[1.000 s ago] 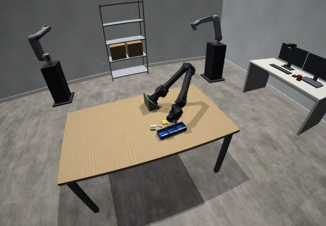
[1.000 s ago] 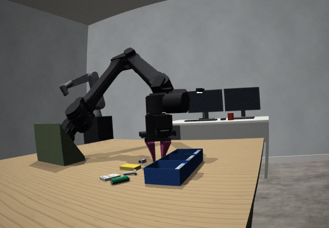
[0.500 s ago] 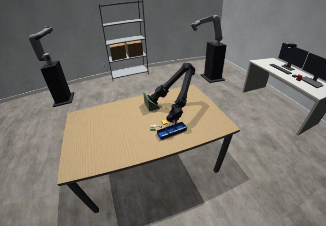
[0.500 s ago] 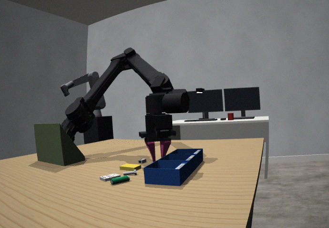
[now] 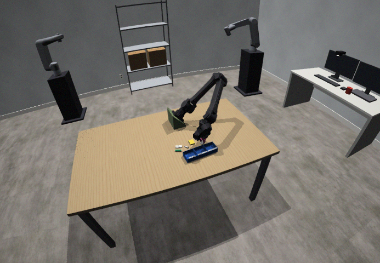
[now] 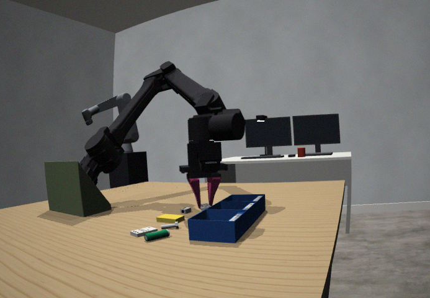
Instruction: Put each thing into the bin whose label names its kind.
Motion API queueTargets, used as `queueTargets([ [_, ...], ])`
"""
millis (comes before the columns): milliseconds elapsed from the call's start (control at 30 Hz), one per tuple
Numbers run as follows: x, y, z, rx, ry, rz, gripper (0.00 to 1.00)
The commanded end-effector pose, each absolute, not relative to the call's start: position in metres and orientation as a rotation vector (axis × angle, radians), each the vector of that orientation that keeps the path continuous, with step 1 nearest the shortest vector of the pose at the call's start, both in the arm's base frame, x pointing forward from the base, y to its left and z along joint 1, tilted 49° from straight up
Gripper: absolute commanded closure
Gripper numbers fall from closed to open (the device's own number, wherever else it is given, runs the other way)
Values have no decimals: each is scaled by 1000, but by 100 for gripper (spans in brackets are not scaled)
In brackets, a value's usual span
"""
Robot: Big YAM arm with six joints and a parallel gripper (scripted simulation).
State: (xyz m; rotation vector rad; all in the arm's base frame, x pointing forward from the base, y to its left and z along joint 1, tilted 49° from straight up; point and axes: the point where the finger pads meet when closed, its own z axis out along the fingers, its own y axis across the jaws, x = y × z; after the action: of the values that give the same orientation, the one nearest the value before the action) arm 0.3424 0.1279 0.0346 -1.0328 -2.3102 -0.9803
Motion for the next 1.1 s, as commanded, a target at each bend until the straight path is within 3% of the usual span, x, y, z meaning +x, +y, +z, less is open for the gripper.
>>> queueTargets([
  [0,365,110,63,-1020,-2369,-1040,79],
  [1067,360,99,83,-991,-2368,-1020,79],
])
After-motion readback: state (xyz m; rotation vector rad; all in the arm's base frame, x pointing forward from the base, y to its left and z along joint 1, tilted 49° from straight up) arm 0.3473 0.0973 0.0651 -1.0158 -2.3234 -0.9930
